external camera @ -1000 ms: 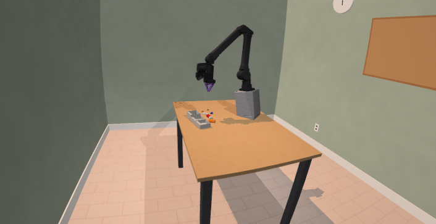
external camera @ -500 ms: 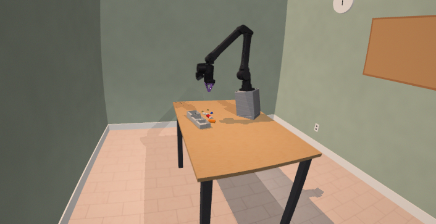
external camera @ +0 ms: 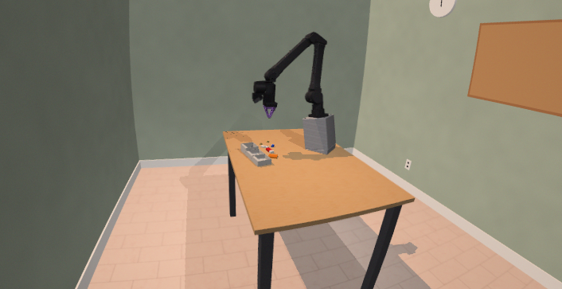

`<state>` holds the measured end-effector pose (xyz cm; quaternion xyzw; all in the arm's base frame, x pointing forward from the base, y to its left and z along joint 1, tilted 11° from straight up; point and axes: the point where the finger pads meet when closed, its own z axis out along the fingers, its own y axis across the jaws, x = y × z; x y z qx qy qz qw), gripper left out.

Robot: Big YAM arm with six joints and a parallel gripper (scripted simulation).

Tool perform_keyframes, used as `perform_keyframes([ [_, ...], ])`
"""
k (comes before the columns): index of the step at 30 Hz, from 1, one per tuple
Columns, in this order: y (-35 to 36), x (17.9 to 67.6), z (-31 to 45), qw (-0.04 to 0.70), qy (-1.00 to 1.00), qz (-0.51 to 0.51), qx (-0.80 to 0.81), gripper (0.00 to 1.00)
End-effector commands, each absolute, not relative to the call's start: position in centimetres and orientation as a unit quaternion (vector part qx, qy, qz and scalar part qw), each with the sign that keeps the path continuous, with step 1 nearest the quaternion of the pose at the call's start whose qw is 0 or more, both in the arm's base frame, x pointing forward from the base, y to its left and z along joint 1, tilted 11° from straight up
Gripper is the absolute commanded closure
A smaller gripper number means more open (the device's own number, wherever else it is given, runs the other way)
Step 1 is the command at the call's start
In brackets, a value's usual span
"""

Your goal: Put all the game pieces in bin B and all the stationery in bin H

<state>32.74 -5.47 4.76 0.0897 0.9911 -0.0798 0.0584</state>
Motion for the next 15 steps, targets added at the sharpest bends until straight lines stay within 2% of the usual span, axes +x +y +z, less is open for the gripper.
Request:
perform_keyframes([
  [1, -5.92, 32.43, 5.61, 0.067, 0.99, -0.082, 0.095, 0.92],
  [15, -5.94, 32.24, 5.58, 0.068, 0.99, -0.082, 0.092, 0.92],
])
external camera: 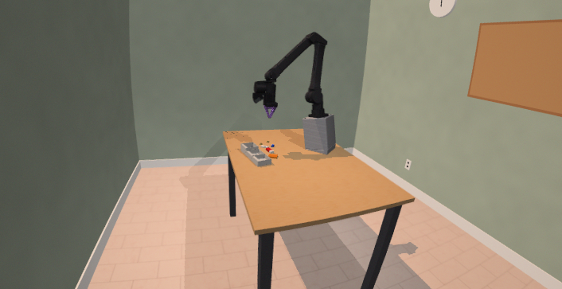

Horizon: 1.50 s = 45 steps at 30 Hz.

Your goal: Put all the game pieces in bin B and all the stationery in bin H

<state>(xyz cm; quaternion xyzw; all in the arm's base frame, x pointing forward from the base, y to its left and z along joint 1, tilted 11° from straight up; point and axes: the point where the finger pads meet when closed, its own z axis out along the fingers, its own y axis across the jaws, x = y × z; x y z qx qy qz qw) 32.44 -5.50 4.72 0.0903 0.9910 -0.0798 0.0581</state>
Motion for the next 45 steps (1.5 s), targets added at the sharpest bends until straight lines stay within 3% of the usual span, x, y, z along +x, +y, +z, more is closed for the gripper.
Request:
perform_keyframes([
  [1, -5.9, 32.2, 5.6, 0.068, 0.99, -0.082, 0.092, 0.92],
  [33, -6.0, 32.0, 5.5, 0.068, 0.99, -0.082, 0.092, 0.92],
  [35, -6.5, 35.7, 5.2, 0.082, 0.992, -0.086, 0.043, 0.92],
  [45, -7.7, 40.5, 0.5, 0.074, 0.993, -0.089, -0.012, 0.92],
])
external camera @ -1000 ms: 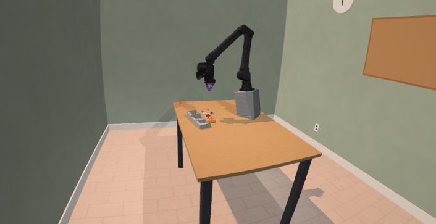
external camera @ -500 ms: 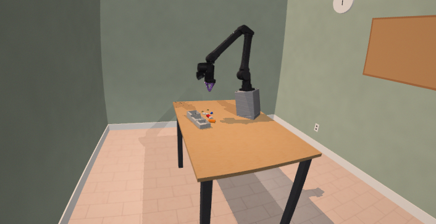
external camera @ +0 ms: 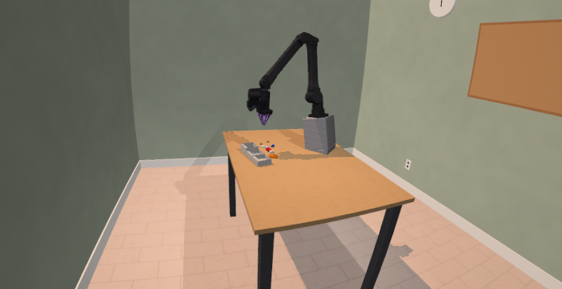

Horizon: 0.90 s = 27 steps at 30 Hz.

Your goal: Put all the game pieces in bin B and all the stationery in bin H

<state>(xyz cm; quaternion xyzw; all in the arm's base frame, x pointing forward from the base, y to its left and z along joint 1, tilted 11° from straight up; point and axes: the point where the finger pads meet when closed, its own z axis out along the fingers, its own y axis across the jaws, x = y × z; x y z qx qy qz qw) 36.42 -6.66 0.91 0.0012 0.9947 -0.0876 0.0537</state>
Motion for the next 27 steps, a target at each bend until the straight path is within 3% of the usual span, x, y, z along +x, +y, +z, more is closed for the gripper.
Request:
perform_keyframes([
  [1, -7.8, 41.1, -0.1, 0.074, 0.993, -0.089, -0.012, 0.92],
  [14, -9.5, 47.7, -6.4, 0.071, 0.993, -0.089, -0.012, 0.92],
  [27, -9.8, 47.9, -8.5, 0.07, 0.993, -0.089, -0.013, 0.92],
])
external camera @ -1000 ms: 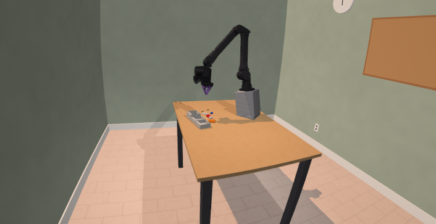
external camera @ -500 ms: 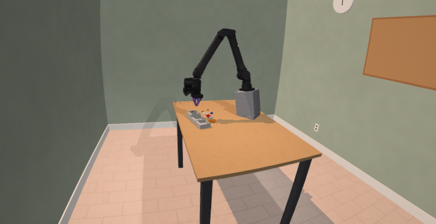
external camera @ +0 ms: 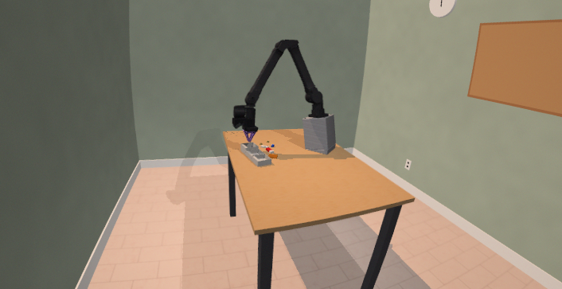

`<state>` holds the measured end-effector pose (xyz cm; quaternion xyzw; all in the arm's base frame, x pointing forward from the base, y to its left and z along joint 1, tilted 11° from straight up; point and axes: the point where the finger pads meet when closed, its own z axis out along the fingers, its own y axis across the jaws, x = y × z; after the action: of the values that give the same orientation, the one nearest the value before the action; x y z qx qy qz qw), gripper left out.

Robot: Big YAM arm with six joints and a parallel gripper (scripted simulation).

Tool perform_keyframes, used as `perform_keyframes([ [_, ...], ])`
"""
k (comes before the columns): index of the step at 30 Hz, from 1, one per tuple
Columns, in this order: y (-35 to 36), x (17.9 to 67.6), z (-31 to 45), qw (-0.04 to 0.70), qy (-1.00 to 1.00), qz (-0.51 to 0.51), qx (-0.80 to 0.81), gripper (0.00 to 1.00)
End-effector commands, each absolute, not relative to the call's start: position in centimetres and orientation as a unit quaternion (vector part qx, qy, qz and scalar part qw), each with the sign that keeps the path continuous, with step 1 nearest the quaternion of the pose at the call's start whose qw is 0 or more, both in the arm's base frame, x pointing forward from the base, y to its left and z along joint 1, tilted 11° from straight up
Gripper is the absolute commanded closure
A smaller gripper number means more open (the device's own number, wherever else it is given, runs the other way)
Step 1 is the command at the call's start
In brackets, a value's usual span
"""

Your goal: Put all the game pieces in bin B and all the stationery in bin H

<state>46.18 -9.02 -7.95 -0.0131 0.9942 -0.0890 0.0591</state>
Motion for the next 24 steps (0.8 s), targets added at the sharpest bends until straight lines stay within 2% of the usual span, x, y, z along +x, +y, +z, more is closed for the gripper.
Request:
perform_keyframes([
  [1, -9.8, 47.9, -8.5, 0.07, 0.993, -0.089, -0.013, 0.92],
  [24, -10.1, 48.1, -12.8, 0.065, 0.994, -0.088, -0.015, 0.92],
])
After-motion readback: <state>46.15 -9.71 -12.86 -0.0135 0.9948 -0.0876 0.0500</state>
